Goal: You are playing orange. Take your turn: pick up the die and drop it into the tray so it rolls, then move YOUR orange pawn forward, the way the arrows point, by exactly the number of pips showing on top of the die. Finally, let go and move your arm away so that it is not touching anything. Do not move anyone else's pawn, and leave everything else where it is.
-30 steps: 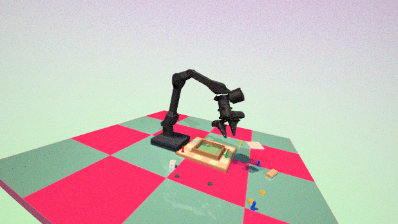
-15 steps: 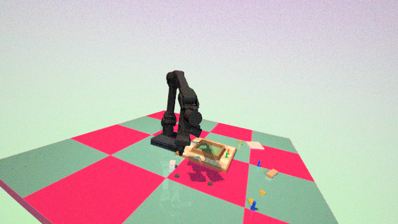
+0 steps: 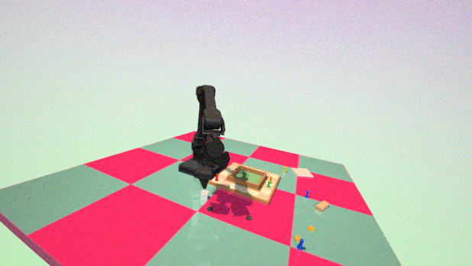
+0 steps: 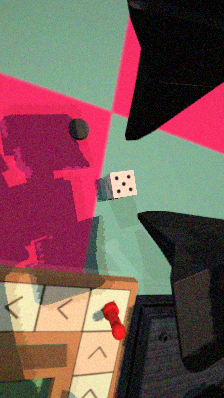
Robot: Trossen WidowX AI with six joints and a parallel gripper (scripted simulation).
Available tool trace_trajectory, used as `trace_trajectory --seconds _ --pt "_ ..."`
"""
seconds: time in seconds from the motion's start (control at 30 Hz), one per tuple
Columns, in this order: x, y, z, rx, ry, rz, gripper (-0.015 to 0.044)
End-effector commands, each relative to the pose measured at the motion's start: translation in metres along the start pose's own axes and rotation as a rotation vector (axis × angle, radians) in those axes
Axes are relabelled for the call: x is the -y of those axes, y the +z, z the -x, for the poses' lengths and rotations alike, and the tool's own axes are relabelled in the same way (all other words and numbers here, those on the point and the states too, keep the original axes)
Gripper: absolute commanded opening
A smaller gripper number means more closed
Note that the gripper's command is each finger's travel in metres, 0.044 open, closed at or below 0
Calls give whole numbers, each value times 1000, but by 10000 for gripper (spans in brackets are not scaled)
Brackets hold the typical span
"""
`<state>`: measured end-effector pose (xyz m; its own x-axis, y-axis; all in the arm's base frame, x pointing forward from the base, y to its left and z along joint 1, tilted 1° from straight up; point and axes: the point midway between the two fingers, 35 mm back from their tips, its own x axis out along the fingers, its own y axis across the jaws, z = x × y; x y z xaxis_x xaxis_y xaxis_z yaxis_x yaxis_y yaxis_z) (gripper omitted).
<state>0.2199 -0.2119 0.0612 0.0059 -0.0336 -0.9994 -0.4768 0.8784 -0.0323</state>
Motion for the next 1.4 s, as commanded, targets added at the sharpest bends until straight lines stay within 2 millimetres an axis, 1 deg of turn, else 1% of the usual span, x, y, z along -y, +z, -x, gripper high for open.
trace_trajectory --seconds 0.0,0.07,0.27,0.87,0.97,1.13,1.37 --pt "-2 -1 -9 4 7 2 275" --pt "-2 -1 -18 4 7 2 275" --pt "-2 -1 -21 4 7 2 275" --pt "-2 -2 -49 4 8 2 275" --pt "-2 -2 -52 4 8 2 275" --pt "-2 -2 -52 4 8 2 144" --pt "-2 -2 -52 4 8 2 97"
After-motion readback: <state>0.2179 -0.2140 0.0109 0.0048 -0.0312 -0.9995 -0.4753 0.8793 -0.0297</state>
